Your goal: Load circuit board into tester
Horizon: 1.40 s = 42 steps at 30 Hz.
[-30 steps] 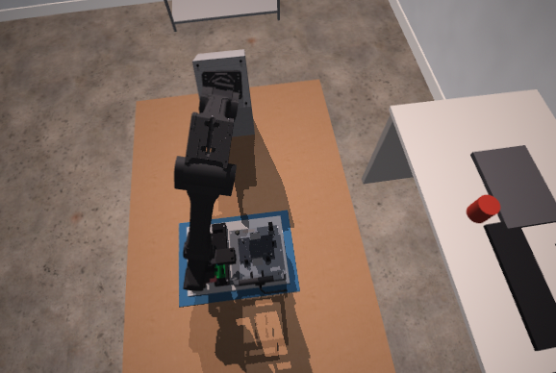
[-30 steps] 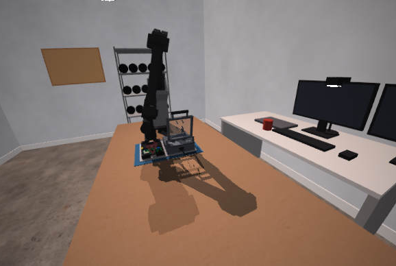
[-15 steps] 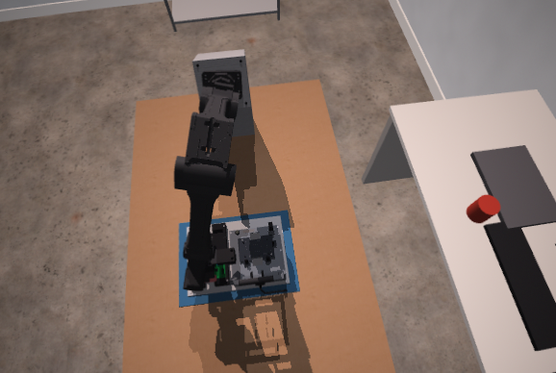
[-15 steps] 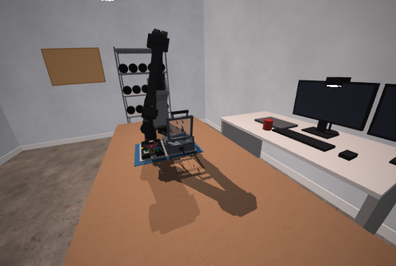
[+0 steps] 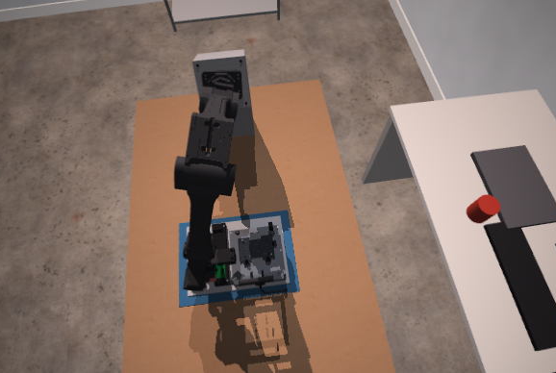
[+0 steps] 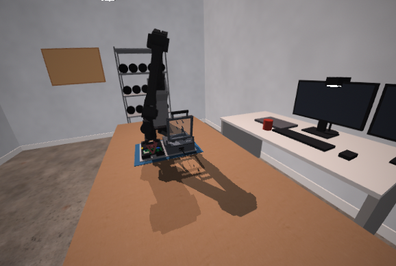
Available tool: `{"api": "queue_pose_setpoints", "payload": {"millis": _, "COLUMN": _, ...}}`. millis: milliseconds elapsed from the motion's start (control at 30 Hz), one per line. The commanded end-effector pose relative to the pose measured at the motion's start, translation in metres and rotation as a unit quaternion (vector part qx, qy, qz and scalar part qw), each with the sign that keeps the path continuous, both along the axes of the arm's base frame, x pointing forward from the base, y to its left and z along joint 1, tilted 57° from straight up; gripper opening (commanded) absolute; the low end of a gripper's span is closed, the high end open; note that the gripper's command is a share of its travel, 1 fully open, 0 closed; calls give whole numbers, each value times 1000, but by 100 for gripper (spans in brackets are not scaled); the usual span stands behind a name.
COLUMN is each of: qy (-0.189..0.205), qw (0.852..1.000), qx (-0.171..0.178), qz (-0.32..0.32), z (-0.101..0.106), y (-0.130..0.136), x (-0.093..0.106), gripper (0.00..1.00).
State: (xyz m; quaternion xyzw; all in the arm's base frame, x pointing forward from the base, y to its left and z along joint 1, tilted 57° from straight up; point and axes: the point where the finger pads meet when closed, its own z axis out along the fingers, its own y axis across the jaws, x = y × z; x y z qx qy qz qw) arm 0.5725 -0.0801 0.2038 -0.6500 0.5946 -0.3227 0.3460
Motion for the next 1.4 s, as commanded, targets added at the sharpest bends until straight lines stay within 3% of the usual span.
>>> {"api": "queue_pose_setpoints", "payload": {"millis": 0, "qy": -7, "qw": 1000, "qx": 5, "qz": 3, "z": 4, "y": 8, "x": 9, "gripper": 72}}
{"api": "queue_pose_setpoints", "payload": {"millis": 1367, "qy": -8, "qw": 1000, "qx": 5, "qz": 4, "z": 8, "y": 9, "x": 5, "gripper": 72}}
